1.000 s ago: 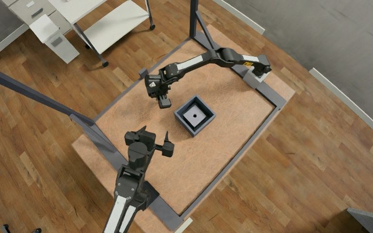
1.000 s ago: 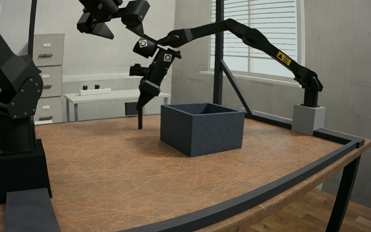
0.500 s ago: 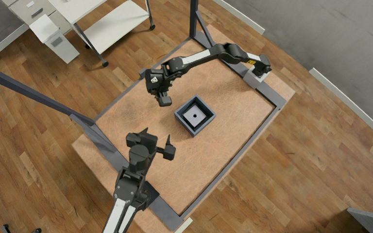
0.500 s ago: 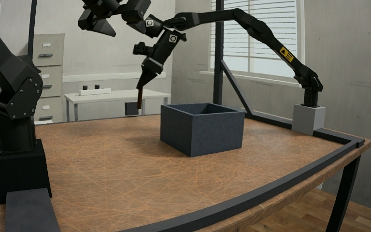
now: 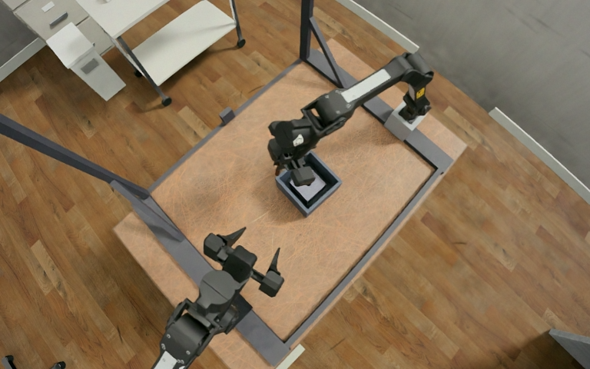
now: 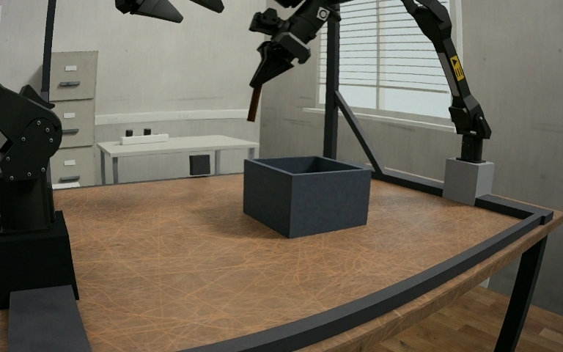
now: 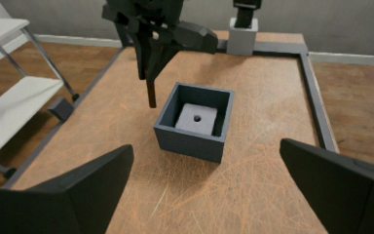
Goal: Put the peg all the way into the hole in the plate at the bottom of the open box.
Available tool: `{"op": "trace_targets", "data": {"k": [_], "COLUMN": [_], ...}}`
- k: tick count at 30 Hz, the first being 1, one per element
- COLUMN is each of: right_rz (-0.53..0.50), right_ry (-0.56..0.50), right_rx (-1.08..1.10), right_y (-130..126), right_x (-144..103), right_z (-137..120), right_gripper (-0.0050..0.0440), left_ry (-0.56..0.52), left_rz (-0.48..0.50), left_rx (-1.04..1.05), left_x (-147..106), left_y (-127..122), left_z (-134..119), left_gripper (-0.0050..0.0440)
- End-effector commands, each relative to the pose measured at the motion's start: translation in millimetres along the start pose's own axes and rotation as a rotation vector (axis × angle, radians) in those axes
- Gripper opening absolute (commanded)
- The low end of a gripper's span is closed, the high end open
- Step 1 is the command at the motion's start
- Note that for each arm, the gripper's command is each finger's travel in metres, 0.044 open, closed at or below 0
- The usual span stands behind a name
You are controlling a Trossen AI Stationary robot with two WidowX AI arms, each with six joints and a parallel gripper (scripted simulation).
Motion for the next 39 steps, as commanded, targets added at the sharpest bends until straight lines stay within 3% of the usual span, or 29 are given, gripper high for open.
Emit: {"op": "trace_targets", "data": {"k": [1, 5, 8, 10, 19, 28, 39], "right_rz": [-0.011, -0.017, -0.017, -0.018, -0.018, -0.018, -0.018], "right_ry": [-0.015, -0.015, -0.01, -0.008, 0.0, 0.0, 0.0], "right_rx": [0.002, 0.006, 0.009, 0.01, 0.01, 0.01, 0.01], "right_y": [-4.6, -5.8, -5.9, -6.0, -5.8, -5.8, -5.8], "right_x": [-10.0, -12.1, -11.2, -10.5, -8.6, -8.6, -8.6], "right_z": [4.9, 4.5, 3.1, 2.8, 0.8, 0.8, 0.8], "right_gripper": [0.044, 0.044, 0.044, 0.044, 0.044, 0.044, 0.044], "left_ry": [0.009, 0.066, 0.118, 0.125, 0.131, 0.147, 0.12], "left_rz": [-0.02, -0.012, -0.011, -0.019, -0.03, -0.032, -0.027], "left_rx": [0.001, 0.018, 0.053, 0.068, 0.084, 0.08, 0.084], "left_x": [-12.1, -13.6, -1.4, 1.1, 4.9, 25.1, 15.7], "left_y": [7.8, 30.0, 42.8, 44.3, 43.6, 44.6, 42.6], "left_z": [-25.8, -61.6, -82.8, -88.0, -93.6, -108.0, -101.4], "left_gripper": [0.0027, 0.0027, 0.0027, 0.0027, 0.0027, 0.0027, 0.0027]}}
Point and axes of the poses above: on each arm, the point midway between the two fingers, 35 mm back from their tips, its own x axis out along the fingers, its own y axis across the jaws, z = x × y, the point moved 2 cm from there along -x, back along the fingers, and after that the axes turned 2 degrees about -x, right-handed, at the moved point
